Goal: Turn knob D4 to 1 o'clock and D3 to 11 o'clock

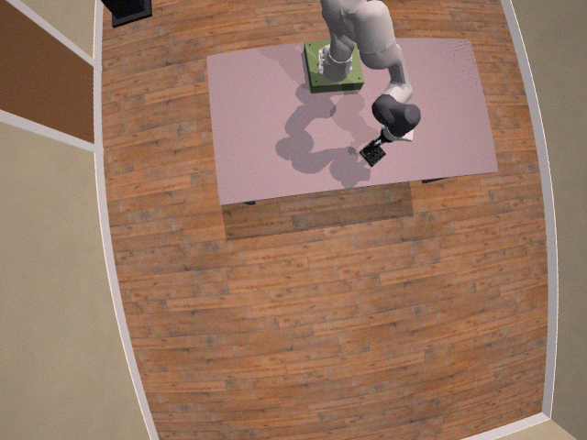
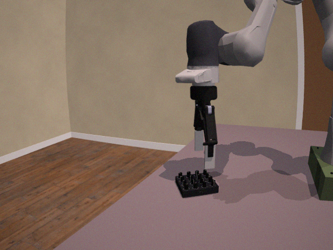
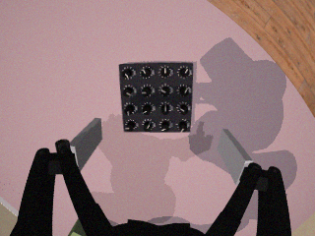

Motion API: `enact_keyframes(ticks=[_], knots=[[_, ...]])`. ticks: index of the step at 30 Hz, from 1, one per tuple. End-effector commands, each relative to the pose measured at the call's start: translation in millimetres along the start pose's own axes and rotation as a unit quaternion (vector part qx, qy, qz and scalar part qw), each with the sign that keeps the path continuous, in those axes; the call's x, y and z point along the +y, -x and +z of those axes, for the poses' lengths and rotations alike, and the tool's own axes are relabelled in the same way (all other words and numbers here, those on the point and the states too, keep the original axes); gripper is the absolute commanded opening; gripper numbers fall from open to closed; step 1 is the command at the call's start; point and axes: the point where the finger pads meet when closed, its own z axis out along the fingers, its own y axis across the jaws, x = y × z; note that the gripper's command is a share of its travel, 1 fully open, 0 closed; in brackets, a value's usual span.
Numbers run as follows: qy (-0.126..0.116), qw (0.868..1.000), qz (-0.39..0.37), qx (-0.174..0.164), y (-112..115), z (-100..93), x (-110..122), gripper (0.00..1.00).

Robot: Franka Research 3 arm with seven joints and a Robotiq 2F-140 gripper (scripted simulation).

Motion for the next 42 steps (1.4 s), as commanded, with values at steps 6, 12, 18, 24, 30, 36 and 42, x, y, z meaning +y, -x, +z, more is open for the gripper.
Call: enact_keyframes(ticks=[6, 12, 18, 24, 30, 36, 42], knots=[[0.000, 1.000, -0.003, 0.002, 5, -0.1, 0, 1.00], [0.000, 1.000, -0.003, 0.002, 15, -0.1, 1, 1.00], [0.000, 1.000, -0.003, 0.002, 24, 0.0, 2, 1.00], [0.000, 1.000, -0.003, 0.002, 37, 0.0, 3, 1.00], [0.000, 1.000, -0.003, 0.002, 45, 0.1, 4, 1.00], [0.000, 1.000, -0.003, 0.002, 50, 0.1, 5, 1.00], [0.000, 1.000, -0.003, 0.002, 52, 0.1, 5, 1.00]])
